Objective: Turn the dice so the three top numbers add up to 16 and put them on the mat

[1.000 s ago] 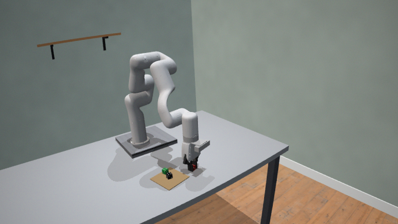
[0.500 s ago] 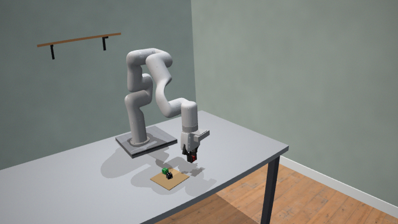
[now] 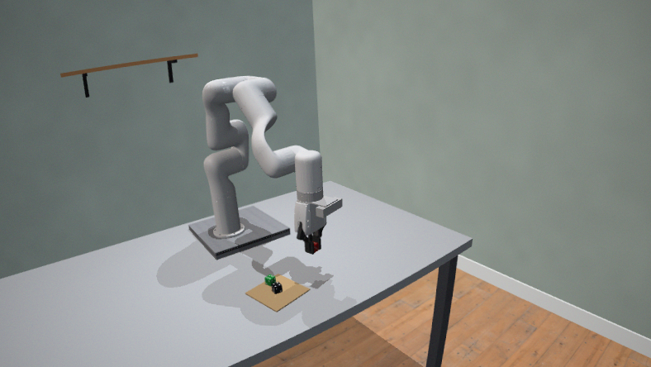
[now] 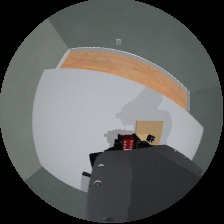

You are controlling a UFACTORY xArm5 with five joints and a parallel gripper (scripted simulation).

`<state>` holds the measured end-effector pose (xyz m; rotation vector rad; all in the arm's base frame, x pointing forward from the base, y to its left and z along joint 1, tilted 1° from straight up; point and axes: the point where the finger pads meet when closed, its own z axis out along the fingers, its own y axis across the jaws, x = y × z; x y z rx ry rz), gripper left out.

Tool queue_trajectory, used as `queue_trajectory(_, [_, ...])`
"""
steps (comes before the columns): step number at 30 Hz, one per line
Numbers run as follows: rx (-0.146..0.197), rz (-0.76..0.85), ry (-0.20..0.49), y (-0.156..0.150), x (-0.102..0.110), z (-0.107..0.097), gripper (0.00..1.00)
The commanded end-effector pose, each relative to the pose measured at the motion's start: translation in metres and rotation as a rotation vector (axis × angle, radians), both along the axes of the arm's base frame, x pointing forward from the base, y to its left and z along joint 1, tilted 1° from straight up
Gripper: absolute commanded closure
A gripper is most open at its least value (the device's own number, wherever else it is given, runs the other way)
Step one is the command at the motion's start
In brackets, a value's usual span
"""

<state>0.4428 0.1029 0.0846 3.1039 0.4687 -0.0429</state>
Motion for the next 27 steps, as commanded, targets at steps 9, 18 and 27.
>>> queue_trajectory(9, [0.000, -0.224, -0.005, -0.080, 0.033, 0.004, 0.79])
queue_trajectory(18, [-0.001, -0.371, -0.004, -0.138, 0.045, 0.005, 0.79])
queue_trajectory(27, [-0.001, -0.371, -0.004, -0.138, 0.045, 0.005, 0.79])
